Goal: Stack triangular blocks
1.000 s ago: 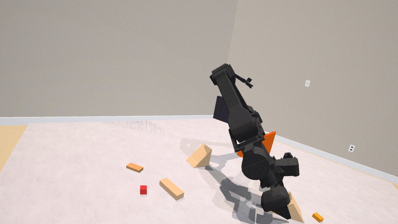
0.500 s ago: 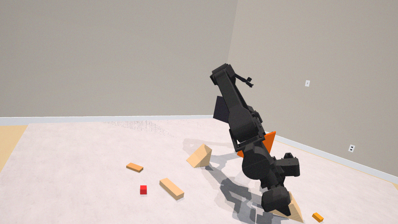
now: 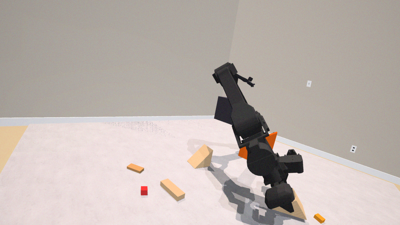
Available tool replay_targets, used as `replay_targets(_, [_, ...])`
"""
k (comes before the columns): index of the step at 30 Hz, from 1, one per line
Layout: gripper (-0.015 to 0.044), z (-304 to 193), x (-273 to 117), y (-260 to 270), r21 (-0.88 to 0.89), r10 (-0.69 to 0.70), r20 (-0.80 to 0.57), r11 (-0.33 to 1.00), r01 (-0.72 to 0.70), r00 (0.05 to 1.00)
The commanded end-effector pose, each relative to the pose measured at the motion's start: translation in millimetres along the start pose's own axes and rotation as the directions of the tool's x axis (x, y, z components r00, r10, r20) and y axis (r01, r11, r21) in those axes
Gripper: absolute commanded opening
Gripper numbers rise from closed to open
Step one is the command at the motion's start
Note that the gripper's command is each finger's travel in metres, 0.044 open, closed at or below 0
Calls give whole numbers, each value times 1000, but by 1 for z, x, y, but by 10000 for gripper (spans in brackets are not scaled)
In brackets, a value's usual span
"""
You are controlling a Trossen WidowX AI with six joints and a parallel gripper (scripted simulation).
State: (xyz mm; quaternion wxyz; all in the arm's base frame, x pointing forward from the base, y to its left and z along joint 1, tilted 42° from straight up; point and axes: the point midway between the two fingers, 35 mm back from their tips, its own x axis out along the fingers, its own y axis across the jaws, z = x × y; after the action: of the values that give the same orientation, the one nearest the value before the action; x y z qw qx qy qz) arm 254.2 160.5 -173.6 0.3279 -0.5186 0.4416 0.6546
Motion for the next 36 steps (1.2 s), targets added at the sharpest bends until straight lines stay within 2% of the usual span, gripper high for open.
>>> replay_targets(1, [0,15,-17,-6,-4,-18,7,1000,18,1000])
replay_targets(14, [0,60,-61,-2,-5,-17,11,1000,17,1000])
replay_targets(21, [0,61,-61,-2,-5,-16,4,1000,16,1000])
replay_targets(36, [0,64,-55,-1,422,24,-142,906,38,990])
